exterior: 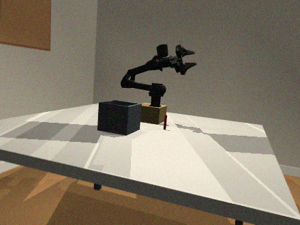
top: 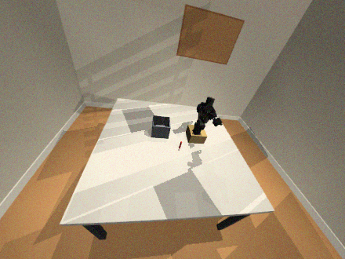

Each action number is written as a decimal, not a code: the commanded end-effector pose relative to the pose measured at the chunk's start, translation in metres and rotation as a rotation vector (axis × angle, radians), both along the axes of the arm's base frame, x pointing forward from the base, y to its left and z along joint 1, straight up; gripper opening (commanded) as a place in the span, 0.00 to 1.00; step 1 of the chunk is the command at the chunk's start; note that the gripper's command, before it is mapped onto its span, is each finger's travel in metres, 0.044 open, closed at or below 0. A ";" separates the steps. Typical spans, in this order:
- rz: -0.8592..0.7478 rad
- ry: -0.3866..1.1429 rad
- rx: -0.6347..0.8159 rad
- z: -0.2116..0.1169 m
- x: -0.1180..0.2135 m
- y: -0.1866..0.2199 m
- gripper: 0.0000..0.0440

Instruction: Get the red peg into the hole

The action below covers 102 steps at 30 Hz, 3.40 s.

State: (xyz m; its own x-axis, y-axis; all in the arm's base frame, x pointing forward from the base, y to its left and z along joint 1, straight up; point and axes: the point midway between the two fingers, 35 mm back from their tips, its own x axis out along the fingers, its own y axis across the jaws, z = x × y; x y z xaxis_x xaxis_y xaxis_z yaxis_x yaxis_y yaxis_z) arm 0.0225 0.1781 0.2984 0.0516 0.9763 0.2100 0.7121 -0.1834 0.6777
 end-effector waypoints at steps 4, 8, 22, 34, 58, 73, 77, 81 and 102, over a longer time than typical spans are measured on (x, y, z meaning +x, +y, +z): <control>-0.061 0.025 -0.093 0.000 0.010 -0.001 0.99; -0.140 0.045 -0.196 0.000 0.022 -0.003 1.00; -0.405 0.102 -0.584 -0.013 0.070 -0.018 1.00; -0.538 0.183 -0.900 -0.041 0.106 -0.033 1.00; -0.534 0.448 -1.359 -0.119 0.146 -0.052 1.00; -0.457 0.581 -1.580 -0.178 0.154 -0.063 1.00; -0.432 0.600 -1.634 -0.192 0.154 -0.067 1.00; -0.406 0.612 -1.686 -0.204 0.154 -0.071 0.99; -0.286 0.611 -1.875 -0.262 0.148 -0.085 0.96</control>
State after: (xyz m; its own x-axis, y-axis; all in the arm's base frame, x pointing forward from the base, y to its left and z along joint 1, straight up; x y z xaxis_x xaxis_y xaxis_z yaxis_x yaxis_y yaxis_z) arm 0.1737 0.0975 0.0490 -0.1048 -0.1007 -0.9894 0.9720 0.1999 -0.1233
